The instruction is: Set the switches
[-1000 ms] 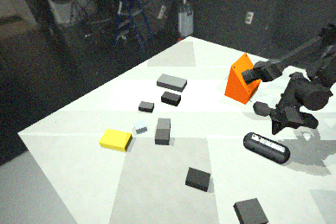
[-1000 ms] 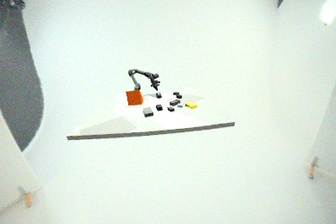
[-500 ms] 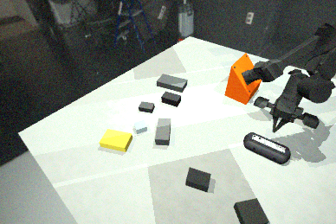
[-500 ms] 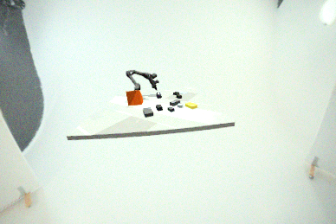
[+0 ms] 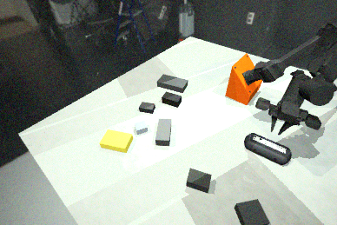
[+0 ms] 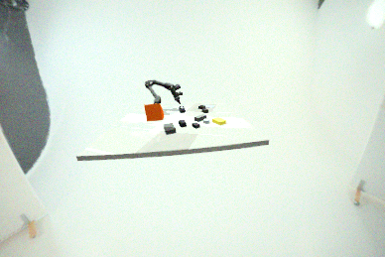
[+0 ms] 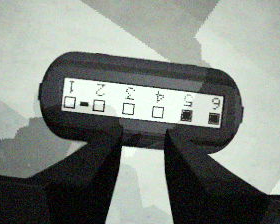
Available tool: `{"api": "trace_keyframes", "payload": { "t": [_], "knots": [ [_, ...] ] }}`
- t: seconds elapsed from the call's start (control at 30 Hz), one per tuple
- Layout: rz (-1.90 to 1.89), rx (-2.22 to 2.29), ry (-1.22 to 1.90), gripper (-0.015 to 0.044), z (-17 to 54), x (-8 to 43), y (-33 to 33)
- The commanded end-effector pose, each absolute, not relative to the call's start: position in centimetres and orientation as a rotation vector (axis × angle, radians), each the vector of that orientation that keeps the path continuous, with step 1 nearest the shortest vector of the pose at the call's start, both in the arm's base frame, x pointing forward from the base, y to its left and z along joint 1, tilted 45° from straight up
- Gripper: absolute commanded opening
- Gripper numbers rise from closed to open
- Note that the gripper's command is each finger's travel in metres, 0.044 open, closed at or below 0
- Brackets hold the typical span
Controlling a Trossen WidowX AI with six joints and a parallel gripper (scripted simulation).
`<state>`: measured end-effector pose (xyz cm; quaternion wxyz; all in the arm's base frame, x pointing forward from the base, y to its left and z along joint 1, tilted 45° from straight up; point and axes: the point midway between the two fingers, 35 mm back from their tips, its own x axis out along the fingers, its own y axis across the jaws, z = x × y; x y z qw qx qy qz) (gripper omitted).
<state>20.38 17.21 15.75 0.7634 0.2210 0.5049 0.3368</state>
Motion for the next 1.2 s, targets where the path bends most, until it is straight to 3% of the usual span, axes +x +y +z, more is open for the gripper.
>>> {"api": "trace_keyframes", "payload": {
  "t": [0.0,0.33,0.6,1.17],
  "knots": [
    [0.862,0.298,1.059,0.0184,16.3,20.6,17.9],
    [1.332,-0.318,0.807,0.044,17.9,21.1,20.2],
    [1.662,-0.703,0.497,0.044,18.9,21.6,21.9],
    [1.672,-0.718,0.486,0.044,18.5,21.6,22.4]
  ]
}}
